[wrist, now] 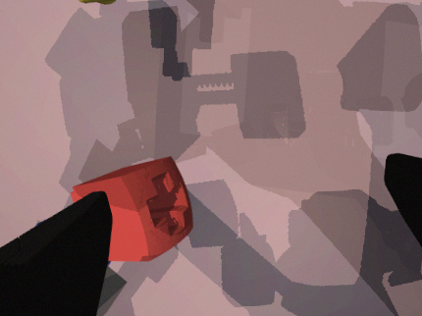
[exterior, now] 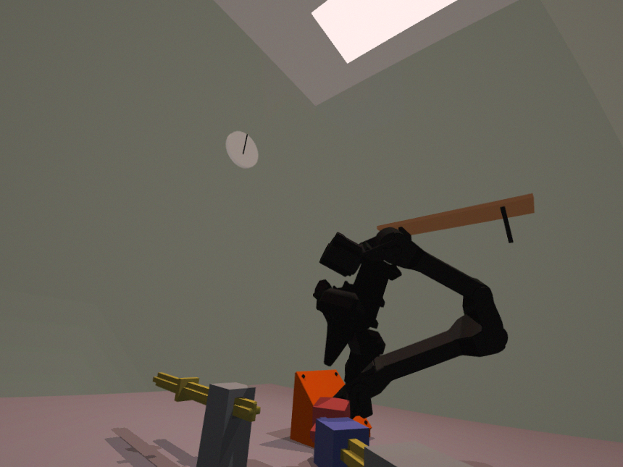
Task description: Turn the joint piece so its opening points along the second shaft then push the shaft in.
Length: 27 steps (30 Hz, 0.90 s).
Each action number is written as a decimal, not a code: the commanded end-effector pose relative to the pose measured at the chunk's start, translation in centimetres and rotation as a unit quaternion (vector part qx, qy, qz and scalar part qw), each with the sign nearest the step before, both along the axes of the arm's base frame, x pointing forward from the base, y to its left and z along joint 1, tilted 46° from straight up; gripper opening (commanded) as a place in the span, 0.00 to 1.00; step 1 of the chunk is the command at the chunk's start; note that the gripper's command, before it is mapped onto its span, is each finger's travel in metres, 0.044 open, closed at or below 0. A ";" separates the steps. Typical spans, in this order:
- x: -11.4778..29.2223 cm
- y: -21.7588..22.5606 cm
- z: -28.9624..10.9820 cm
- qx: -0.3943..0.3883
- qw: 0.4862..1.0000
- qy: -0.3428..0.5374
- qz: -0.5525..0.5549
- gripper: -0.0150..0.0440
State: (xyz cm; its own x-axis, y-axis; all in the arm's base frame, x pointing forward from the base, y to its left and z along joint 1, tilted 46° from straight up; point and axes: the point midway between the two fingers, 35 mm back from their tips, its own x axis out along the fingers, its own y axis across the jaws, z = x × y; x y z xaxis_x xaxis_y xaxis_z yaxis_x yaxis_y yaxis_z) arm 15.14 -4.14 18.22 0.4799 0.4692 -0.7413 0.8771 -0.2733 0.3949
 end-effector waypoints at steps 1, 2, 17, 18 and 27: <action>0.3 0.6 -0.2 0.048 0.995 0.070 -0.046 1.00; 0.3 0.6 -0.3 0.056 0.994 0.080 -0.053 1.00; 0.8 1.8 -1.5 0.165 0.943 0.235 -0.170 1.00; 0.9 1.8 -1.6 0.171 0.937 0.246 -0.177 1.00; 1.1 2.6 -2.4 0.215 0.881 0.341 -0.246 1.00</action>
State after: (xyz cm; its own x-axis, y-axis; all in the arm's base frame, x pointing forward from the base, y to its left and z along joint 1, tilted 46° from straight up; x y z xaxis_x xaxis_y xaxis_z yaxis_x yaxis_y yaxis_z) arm 16.01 -2.11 15.99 0.2722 0.6247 -0.7319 0.6963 -0.6528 -0.2982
